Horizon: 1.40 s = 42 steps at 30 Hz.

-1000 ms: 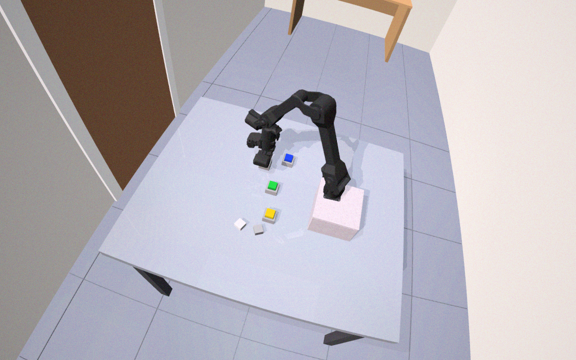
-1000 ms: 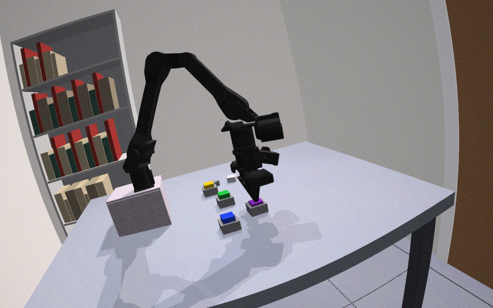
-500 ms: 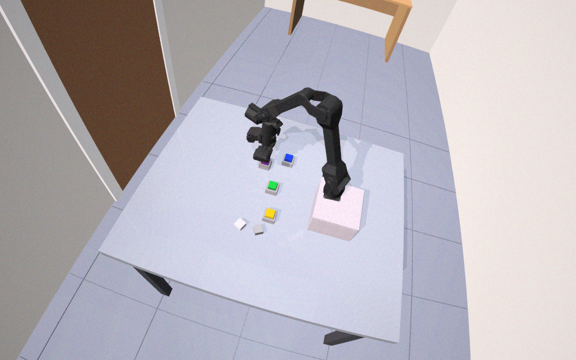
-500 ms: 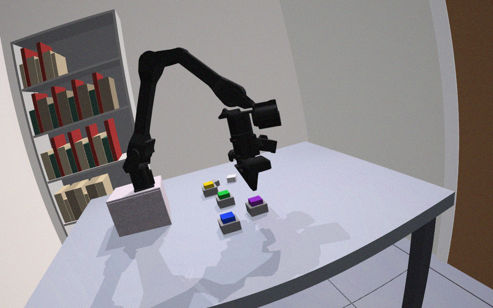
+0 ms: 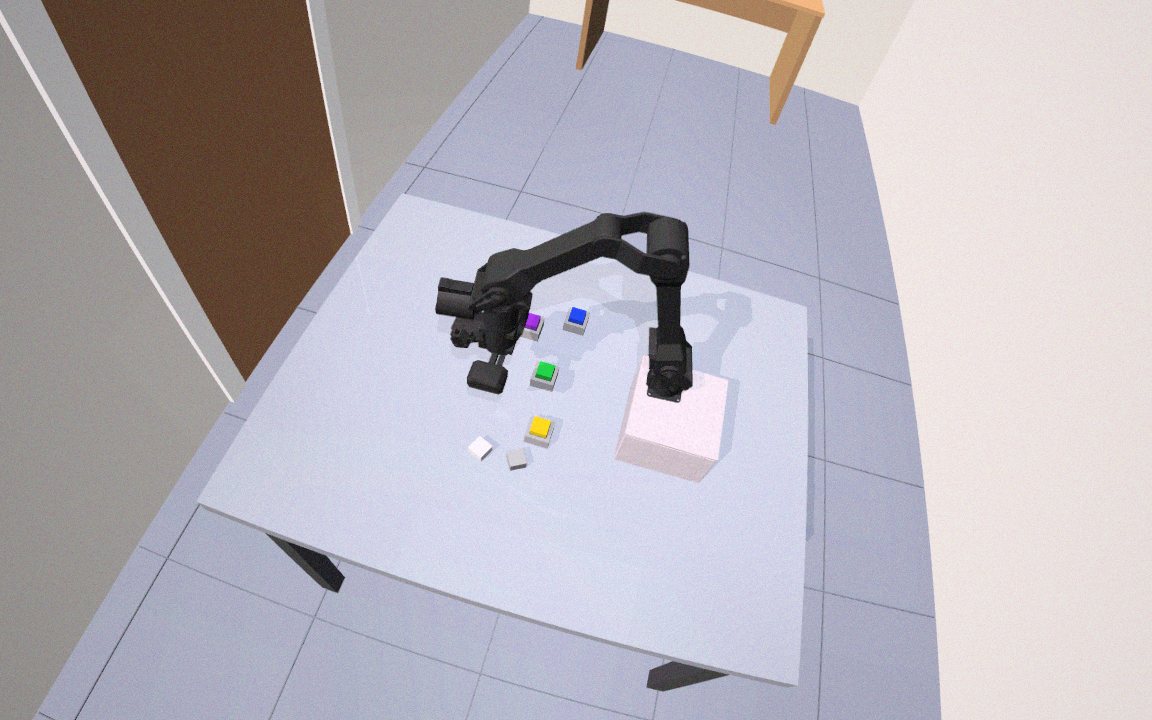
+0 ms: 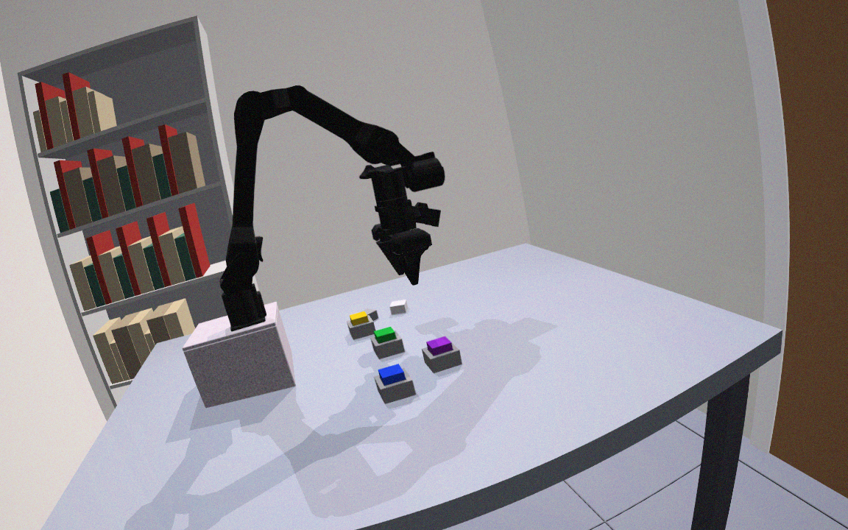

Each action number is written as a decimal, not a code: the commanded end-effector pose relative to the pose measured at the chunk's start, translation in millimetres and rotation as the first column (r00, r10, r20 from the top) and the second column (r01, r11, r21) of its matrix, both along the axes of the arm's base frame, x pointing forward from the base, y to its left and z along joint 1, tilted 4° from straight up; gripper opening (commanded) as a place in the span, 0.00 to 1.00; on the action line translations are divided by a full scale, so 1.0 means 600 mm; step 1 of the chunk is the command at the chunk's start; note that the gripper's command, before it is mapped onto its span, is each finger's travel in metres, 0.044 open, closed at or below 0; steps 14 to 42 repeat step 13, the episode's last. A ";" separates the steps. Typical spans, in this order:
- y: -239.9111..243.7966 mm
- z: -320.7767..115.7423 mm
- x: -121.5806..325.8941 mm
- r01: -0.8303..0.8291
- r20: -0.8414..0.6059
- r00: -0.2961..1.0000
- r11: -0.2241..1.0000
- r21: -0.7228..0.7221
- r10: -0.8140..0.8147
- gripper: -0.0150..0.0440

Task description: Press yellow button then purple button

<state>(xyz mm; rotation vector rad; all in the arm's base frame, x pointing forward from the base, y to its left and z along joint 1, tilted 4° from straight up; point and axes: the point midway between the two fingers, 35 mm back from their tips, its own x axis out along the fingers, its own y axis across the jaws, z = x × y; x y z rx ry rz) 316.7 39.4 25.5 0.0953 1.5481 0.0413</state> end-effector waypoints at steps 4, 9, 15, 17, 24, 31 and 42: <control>0.138 0.037 -0.039 0.023 -0.003 1.000 1.000 -0.003 -0.023 0.93; 0.221 0.060 -0.087 0.039 -0.006 0.999 0.999 -0.004 -0.039 0.93; 0.234 0.064 -0.097 0.042 -0.007 0.999 0.999 -0.004 -0.042 0.93; 0.234 0.064 -0.097 0.042 -0.007 0.999 0.999 -0.004 -0.042 0.93; 0.234 0.064 -0.097 0.042 -0.007 0.999 0.999 -0.004 -0.042 0.93; 0.234 0.064 -0.097 0.042 -0.007 0.999 0.999 -0.004 -0.042 0.93; 0.234 0.064 -0.097 0.042 -0.007 0.999 0.999 -0.004 -0.042 0.93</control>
